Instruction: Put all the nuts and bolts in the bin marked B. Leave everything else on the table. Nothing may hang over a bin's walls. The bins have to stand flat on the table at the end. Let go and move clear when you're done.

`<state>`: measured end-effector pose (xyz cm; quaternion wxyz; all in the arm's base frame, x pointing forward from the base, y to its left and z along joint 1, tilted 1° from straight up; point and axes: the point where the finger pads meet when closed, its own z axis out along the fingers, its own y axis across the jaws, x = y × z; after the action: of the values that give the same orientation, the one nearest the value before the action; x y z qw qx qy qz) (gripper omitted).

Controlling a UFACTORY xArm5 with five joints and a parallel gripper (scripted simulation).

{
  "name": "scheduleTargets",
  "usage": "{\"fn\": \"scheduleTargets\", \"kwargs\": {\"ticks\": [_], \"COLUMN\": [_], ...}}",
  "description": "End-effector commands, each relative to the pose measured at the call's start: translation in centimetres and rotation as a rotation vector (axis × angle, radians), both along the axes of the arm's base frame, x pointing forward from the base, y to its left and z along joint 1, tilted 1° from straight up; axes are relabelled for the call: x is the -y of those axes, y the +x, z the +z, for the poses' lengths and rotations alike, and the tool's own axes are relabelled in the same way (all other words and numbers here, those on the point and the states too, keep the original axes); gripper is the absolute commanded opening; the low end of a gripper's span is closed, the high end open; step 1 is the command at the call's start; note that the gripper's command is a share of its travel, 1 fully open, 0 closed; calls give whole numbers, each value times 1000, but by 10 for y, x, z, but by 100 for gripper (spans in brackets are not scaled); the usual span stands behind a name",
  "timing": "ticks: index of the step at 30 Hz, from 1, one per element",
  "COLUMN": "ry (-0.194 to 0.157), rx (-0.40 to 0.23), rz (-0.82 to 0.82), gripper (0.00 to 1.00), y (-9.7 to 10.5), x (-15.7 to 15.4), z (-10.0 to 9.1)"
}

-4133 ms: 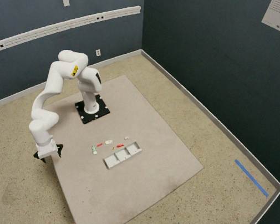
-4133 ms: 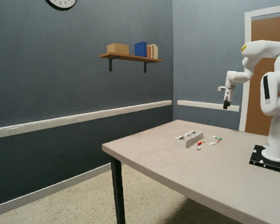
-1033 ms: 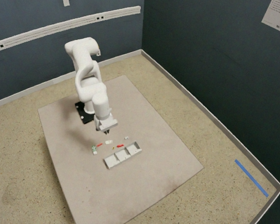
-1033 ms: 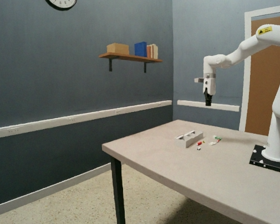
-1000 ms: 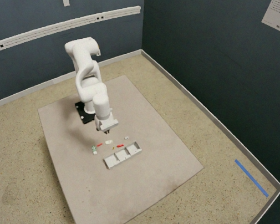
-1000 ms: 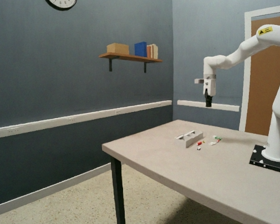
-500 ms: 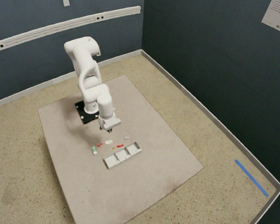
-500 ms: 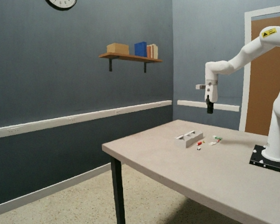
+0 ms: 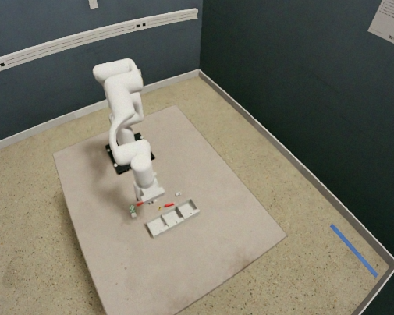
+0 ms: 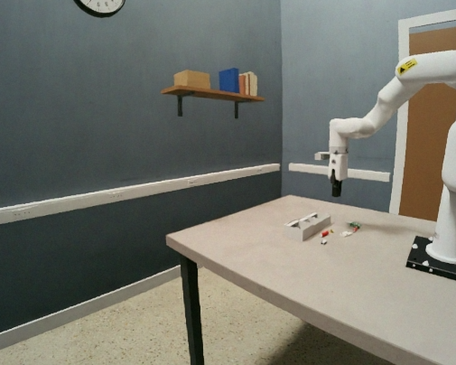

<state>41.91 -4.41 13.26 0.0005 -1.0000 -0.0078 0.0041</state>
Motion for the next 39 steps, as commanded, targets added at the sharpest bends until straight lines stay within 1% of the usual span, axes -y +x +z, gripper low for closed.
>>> {"fn": "scheduleTargets", "kwargs": {"ticks": [1, 7, 8, 39], "ry": [14, 13, 13, 13], "rx": [4, 4, 4, 4], "rz": [0, 0, 0, 0], "gripper": [9, 9, 9, 9], "y": [21, 44, 45, 45], "x": [20, 46, 47, 47], "z": [-27, -63, -64, -64]}}
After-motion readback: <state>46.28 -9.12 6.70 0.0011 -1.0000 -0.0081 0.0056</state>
